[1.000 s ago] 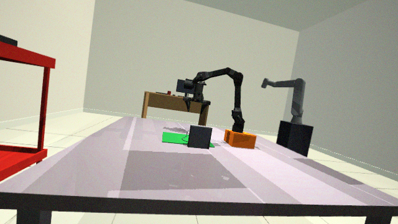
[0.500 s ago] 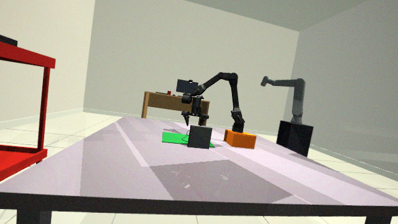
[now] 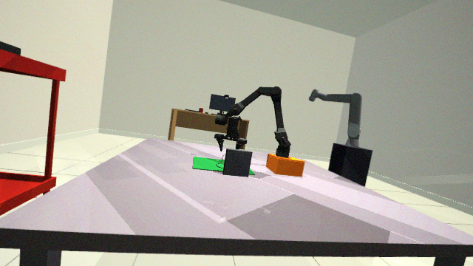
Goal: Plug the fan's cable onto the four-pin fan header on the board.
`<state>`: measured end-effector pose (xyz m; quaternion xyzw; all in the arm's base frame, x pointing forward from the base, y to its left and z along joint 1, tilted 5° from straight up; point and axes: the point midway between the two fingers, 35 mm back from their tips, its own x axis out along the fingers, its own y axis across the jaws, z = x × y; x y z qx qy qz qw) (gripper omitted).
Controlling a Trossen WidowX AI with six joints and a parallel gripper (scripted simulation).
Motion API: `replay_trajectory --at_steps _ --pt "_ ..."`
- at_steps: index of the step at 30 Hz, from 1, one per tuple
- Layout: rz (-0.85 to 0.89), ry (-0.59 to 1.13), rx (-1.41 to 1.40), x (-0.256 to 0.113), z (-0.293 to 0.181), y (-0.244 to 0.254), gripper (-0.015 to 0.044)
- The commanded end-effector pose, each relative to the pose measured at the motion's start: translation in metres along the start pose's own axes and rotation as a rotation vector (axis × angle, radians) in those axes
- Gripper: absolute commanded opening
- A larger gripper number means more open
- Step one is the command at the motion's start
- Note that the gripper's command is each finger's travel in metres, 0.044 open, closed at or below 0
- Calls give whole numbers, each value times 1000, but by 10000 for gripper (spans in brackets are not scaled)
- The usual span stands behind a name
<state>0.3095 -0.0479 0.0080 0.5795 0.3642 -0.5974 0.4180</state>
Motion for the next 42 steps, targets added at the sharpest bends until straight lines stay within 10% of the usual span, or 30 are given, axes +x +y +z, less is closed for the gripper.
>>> replay_trajectory --at_steps 1,24,42 --pt "-5 -6 -4 8 1 -1 440" --pt "-5 -7 -4 38 2 -3 440" --pt "-4 -1 0 36 1 -2 0"
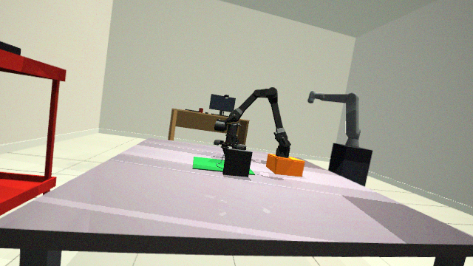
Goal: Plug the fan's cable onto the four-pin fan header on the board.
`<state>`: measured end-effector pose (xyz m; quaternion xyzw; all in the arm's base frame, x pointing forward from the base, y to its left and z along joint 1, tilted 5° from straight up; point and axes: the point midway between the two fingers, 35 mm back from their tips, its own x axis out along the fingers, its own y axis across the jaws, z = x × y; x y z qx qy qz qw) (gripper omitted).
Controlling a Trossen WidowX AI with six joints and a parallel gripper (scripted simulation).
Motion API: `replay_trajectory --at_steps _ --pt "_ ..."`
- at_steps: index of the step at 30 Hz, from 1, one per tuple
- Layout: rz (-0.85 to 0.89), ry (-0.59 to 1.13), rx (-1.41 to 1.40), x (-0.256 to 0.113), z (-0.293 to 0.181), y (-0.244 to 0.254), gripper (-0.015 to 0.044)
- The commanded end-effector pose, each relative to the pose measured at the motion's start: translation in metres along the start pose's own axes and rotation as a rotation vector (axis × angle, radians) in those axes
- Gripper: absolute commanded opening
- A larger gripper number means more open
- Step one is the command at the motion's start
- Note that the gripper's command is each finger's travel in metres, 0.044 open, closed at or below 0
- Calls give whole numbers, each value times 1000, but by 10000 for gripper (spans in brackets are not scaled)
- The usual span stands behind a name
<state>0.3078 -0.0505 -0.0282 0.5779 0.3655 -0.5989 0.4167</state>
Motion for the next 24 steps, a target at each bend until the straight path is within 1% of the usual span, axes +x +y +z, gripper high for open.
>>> replay_trajectory --at_steps 1,3,5,7,12,17,19,24 --pt "1 0 0 0 0 0 0" --pt "1 -1 -1 -11 0 1 0" --pt "1 -4 -3 -39 -1 1 0" --pt "1 -5 -4 -50 0 0 0" --pt "1 -4 -6 -49 -3 0 0" --pt "-2 0 -69 -48 -52 -36 0" --pt "-3 1 -88 -48 -65 -48 0" --pt "-3 1 -90 -47 -66 -49 0"
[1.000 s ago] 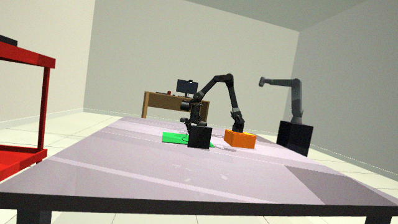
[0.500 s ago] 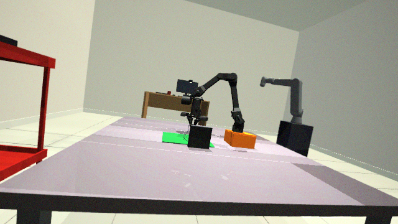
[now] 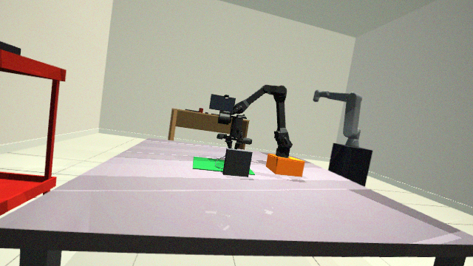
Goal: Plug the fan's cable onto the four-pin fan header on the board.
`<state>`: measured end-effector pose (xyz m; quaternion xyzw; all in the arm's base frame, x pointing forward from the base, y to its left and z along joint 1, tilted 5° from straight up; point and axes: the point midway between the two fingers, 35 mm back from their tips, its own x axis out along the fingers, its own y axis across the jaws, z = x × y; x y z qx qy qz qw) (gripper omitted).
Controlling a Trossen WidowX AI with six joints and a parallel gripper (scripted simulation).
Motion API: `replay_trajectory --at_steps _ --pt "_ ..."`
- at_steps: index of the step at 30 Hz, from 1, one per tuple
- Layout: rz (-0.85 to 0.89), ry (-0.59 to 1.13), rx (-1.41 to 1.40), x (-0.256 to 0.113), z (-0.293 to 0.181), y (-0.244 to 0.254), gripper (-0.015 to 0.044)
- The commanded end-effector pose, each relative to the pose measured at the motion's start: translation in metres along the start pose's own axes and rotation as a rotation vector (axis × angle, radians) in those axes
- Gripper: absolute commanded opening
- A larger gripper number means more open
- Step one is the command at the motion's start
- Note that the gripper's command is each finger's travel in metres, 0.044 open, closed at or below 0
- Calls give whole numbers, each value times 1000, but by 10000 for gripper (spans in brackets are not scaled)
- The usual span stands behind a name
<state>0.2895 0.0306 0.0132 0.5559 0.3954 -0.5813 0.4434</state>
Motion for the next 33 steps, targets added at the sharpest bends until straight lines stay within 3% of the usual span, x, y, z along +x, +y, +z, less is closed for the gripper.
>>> replay_trajectory --at_steps 1,29,33 --pt "1 2 8 1 -2 -3 0" --pt "1 1 7 -1 4 -3 0" --pt "1 1 5 18 5 -3 0"
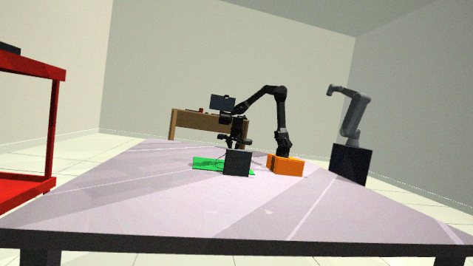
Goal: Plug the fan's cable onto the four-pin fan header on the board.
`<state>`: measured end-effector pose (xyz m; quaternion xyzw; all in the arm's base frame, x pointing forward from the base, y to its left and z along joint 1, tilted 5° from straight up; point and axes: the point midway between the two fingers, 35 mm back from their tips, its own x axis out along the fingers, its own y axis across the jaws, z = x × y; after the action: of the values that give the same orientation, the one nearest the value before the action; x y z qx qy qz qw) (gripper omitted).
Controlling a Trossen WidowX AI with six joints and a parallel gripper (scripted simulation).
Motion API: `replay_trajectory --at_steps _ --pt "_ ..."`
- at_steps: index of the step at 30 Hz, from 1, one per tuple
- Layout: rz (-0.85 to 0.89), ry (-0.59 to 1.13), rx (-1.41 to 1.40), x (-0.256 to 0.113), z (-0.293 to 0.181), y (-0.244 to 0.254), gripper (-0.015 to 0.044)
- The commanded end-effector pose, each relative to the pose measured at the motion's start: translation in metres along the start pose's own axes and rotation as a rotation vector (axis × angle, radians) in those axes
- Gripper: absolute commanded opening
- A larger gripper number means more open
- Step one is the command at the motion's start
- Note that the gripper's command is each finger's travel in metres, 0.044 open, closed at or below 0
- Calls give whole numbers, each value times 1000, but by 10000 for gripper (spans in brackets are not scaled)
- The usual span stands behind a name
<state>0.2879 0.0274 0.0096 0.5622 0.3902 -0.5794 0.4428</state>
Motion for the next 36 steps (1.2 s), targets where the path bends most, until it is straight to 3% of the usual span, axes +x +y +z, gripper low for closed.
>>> replay_trajectory --at_steps 1,36 --pt "-11 -5 -6 17 2 -3 0" --pt "-11 -4 -6 20 1 -2 0"
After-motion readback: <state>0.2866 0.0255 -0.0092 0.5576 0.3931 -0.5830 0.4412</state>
